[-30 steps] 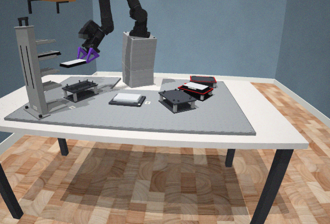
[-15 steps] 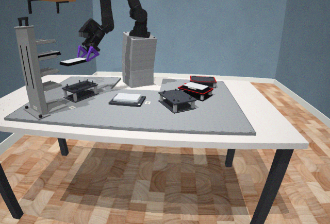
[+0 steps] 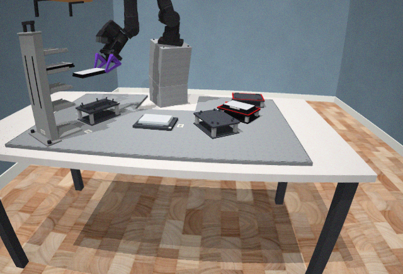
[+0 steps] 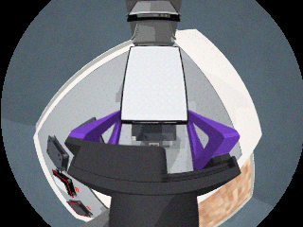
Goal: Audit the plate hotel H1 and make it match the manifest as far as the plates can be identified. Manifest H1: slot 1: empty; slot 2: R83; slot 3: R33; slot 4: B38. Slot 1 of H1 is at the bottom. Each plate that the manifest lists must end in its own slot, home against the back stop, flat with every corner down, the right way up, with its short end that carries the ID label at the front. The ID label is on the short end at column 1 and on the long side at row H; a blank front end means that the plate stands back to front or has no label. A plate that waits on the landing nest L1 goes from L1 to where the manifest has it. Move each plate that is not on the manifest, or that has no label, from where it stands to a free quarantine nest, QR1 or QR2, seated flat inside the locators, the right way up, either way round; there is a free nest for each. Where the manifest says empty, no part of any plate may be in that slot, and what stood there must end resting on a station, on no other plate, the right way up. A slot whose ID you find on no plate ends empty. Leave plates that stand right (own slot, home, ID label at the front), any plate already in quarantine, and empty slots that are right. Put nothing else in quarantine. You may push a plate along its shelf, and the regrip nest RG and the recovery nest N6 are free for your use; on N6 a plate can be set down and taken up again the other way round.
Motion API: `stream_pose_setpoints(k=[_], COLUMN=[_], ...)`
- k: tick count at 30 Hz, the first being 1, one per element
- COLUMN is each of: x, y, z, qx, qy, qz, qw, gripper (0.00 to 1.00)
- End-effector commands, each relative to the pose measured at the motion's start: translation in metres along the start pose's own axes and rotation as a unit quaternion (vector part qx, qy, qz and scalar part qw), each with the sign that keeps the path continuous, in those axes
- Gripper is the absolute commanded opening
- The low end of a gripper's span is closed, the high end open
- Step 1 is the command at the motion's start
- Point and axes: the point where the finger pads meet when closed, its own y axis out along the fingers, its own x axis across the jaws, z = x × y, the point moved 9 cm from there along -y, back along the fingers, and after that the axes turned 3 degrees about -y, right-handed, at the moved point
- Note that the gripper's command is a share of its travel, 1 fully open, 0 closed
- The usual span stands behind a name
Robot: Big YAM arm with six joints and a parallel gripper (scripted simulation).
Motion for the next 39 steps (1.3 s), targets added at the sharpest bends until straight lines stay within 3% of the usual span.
stream_pose_setpoints(k=[1,39], x=[-0.002,-0.005], y=[-0.004,-0.028], z=[-0.007,-0.028], qx=[-0.007,-0.008], qy=[-0.007,-0.006], qz=[0.003,0.006], qw=[1.000,1.000], gripper=[0.86,0.86])
